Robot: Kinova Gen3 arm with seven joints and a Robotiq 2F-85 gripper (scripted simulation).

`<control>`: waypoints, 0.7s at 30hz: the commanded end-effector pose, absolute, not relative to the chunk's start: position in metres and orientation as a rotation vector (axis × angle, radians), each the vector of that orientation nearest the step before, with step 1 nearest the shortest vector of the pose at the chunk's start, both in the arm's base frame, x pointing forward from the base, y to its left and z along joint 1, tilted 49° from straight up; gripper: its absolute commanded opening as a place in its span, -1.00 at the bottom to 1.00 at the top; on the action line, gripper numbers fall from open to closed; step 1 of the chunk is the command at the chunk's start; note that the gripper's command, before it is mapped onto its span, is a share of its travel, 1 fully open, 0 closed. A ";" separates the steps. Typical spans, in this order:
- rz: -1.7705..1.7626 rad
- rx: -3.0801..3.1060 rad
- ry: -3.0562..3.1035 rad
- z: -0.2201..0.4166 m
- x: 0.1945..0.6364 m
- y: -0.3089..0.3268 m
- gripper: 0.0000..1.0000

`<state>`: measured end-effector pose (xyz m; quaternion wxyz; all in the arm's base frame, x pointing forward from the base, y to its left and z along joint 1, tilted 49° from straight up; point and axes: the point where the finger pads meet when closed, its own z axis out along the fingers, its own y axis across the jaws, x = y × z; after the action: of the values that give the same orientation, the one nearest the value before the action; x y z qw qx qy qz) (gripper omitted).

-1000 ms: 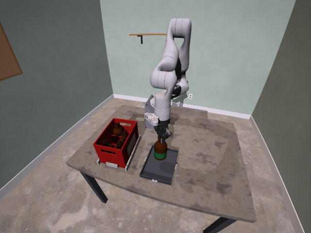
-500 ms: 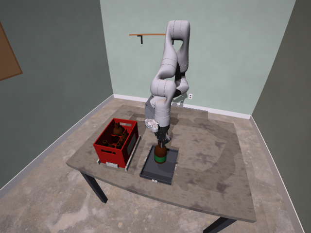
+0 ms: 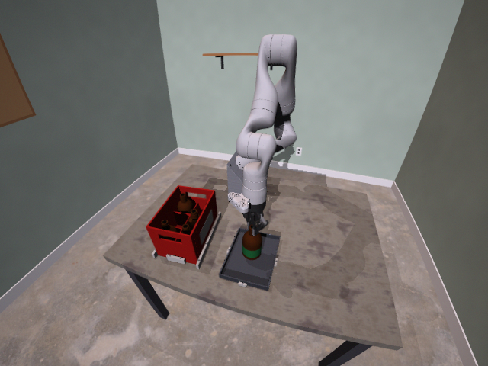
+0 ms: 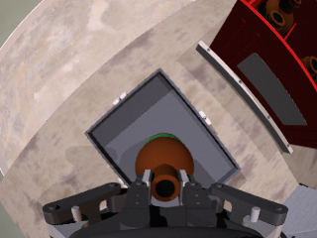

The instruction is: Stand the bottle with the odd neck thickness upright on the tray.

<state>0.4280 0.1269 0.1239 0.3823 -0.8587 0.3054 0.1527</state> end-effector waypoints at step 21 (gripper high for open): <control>0.393 -2.191 0.776 0.121 0.427 0.132 -1.00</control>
<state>0.4267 0.1322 0.1206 0.3823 -0.8589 0.3037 0.1547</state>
